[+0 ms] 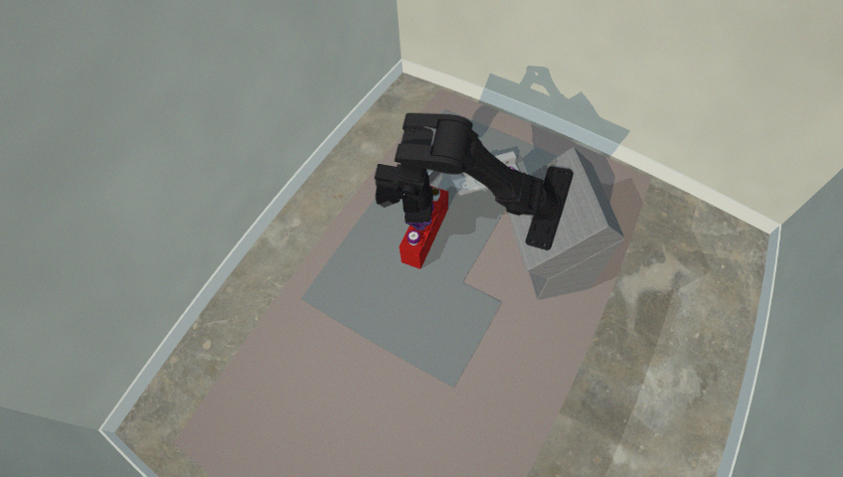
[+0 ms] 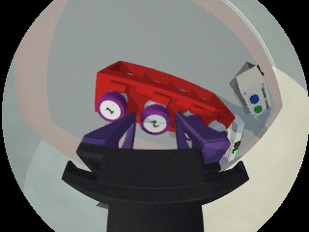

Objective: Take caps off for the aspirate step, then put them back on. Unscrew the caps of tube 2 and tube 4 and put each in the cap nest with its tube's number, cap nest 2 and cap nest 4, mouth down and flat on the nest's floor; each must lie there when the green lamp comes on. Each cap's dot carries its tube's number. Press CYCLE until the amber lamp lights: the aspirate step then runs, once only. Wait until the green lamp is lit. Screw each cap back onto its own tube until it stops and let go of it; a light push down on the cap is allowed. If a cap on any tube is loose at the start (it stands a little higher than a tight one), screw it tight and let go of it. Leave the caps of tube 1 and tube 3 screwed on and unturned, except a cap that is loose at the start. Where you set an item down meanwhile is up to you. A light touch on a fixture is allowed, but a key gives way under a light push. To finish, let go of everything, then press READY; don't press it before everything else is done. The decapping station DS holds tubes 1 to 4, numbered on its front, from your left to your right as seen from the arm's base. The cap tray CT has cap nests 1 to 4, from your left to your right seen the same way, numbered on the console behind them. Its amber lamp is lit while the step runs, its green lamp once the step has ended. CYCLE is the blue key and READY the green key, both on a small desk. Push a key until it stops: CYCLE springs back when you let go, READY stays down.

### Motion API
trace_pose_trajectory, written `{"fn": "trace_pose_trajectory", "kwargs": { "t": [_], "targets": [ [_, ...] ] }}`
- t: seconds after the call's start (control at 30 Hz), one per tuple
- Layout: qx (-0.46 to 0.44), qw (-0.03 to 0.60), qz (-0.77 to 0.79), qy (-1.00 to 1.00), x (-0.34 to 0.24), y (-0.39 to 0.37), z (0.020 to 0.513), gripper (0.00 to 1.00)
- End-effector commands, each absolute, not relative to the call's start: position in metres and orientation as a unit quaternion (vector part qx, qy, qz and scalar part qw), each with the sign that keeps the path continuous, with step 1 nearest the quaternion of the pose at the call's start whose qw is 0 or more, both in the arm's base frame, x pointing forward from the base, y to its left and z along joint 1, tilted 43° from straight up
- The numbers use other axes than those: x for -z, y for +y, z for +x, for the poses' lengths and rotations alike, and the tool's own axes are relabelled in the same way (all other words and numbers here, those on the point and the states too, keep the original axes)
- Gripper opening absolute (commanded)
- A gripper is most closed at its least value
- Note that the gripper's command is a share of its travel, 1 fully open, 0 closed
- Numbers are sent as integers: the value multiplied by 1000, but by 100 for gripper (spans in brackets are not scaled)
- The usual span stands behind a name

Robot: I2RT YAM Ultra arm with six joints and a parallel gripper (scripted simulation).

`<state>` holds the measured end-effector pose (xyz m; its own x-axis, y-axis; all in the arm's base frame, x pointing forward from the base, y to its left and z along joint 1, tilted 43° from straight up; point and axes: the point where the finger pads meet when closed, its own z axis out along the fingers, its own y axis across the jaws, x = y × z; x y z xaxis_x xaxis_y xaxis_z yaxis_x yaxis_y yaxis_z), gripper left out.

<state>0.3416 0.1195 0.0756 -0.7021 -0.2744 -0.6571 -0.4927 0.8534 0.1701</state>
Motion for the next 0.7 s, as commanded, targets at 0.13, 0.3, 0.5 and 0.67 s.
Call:
{"fn": "trace_pose_trajectory", "kwargs": {
  "t": [0.13,0.3,0.5,0.67],
  "targets": [
    [-130,346,-312,875,-80,119,343,49],
    [-130,346,-312,875,-79,119,342,49],
    [-130,346,-312,875,-79,119,342,0],
    [-130,346,-312,875,-79,119,342,0]
  ]
}}
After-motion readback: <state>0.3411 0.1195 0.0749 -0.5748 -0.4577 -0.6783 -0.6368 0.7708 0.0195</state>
